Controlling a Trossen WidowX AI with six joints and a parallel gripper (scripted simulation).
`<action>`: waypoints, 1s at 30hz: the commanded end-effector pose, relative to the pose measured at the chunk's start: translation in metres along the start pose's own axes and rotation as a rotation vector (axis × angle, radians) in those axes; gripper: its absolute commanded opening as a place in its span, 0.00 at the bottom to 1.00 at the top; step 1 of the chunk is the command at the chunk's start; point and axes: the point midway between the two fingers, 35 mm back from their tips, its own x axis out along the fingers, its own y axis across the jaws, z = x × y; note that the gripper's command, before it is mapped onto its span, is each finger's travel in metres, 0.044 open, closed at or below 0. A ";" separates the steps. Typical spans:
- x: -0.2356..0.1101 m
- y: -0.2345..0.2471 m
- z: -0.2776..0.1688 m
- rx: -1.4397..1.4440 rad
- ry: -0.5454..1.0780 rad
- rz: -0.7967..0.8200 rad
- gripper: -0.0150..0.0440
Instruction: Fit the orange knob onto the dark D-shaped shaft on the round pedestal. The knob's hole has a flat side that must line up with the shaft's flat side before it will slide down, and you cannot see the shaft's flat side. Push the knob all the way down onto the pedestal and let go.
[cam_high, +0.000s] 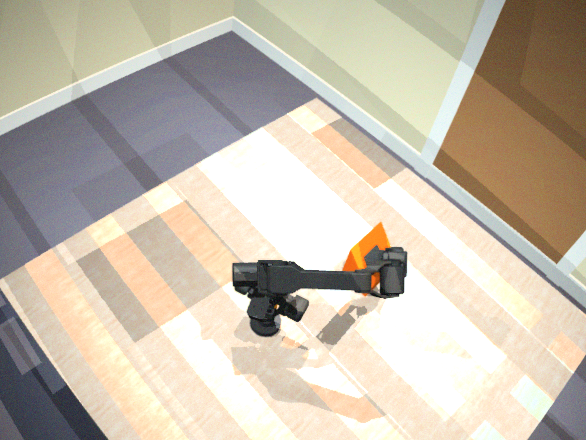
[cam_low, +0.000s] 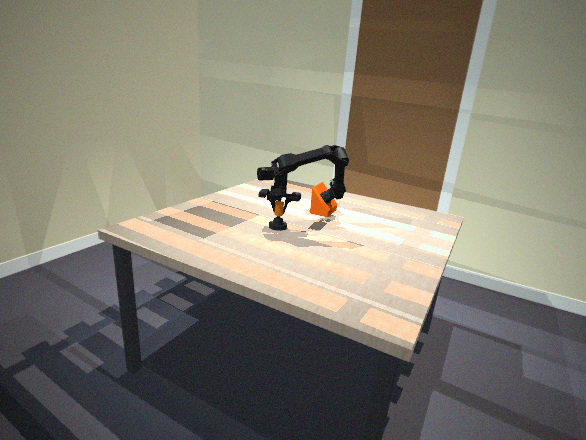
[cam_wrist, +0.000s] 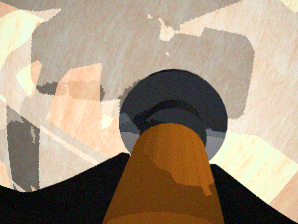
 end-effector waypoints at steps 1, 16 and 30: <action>-0.004 -0.002 0.001 -0.113 -0.005 -0.005 0.25; 0.002 -0.004 0.002 -0.124 -0.006 -0.005 0.25; -0.003 0.000 0.000 -0.249 -0.005 -0.005 0.25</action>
